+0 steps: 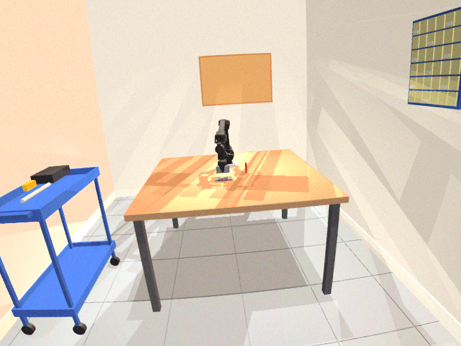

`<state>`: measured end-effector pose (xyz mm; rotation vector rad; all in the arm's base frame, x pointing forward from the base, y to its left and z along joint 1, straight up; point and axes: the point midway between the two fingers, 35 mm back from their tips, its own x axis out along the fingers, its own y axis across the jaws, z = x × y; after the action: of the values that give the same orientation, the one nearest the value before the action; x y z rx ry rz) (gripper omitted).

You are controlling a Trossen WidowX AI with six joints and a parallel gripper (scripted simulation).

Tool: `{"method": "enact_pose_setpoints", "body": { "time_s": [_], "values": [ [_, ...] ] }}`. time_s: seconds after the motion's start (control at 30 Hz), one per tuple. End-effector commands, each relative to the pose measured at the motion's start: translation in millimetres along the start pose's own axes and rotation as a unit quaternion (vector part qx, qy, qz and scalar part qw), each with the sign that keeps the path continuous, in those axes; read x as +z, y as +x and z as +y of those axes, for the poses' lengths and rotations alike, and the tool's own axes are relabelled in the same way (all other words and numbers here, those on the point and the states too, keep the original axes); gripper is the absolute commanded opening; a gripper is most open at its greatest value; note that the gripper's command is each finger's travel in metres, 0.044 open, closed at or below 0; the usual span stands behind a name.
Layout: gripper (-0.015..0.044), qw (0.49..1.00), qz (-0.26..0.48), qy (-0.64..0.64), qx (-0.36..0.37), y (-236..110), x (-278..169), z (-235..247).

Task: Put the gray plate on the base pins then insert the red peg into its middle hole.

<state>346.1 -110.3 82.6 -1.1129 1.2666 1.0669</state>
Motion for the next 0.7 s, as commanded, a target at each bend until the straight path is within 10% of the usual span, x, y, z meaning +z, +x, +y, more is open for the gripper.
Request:
{"method": "enact_pose_setpoints", "body": {
  "time_s": [0.0,0.67],
  "values": [
    [0.0,1.0,-0.001,-0.002,-0.001,1.6,0.4,-0.7],
    [0.0,1.0,-0.001,-0.002,-0.001,29.7,0.5,-0.9]
  ]
}}
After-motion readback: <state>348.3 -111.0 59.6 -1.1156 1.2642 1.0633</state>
